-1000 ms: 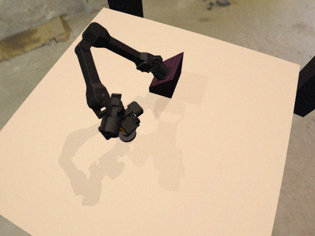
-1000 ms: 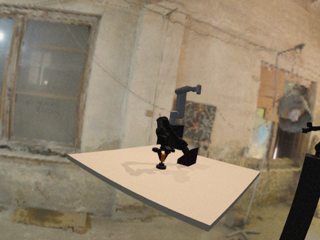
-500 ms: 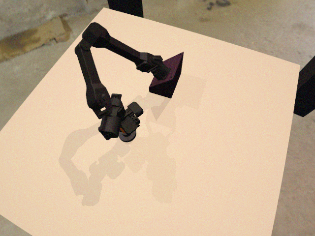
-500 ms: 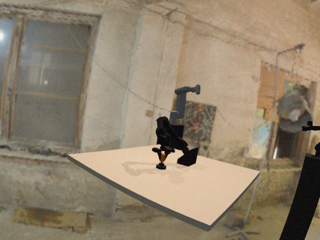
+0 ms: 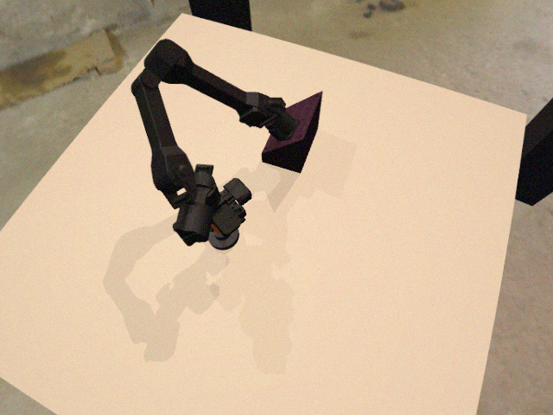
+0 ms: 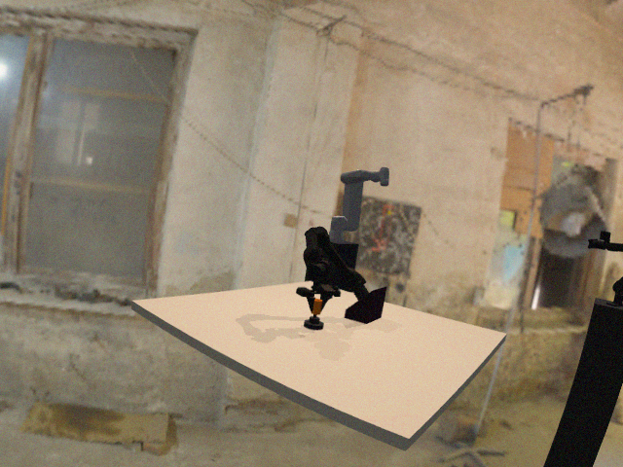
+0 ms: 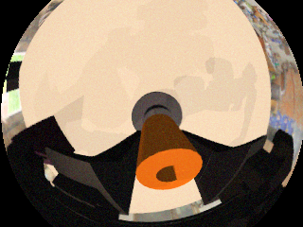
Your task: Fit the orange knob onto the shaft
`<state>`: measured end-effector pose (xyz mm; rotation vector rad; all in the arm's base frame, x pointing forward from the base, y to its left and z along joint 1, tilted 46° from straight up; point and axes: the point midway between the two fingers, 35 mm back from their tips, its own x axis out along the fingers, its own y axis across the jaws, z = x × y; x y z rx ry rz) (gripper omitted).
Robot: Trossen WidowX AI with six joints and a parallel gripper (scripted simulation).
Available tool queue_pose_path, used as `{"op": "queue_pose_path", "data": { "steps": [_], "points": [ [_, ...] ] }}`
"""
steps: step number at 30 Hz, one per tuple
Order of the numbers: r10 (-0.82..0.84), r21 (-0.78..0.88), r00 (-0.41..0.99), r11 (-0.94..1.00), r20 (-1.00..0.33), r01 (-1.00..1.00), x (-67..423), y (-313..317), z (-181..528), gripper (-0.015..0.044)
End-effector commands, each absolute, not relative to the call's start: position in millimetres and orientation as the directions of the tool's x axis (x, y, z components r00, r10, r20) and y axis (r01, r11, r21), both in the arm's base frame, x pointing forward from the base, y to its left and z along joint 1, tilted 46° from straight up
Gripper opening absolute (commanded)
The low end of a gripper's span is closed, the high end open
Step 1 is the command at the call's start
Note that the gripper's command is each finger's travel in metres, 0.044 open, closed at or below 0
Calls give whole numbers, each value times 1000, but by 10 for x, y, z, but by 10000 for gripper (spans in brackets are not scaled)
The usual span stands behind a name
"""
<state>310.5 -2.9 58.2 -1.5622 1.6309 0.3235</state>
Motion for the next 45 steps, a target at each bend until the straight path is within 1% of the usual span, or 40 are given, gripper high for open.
{"op": "queue_pose_path", "data": {
  "steps": [1, 7, 38, 45],
  "points": [
    [-699, -344, 130, 174, -703, -923, 3127, -4, 610, 0],
    [-699, -224, 130, 44, -703, -974, 3157, 1, 608, 0],
    [-699, -218, 130, 38, -703, -975, 3131, -7, 612, 0],
    [-699, -79, 130, -105, -703, -991, 3154, 4, 603, 0]
  ]
}}
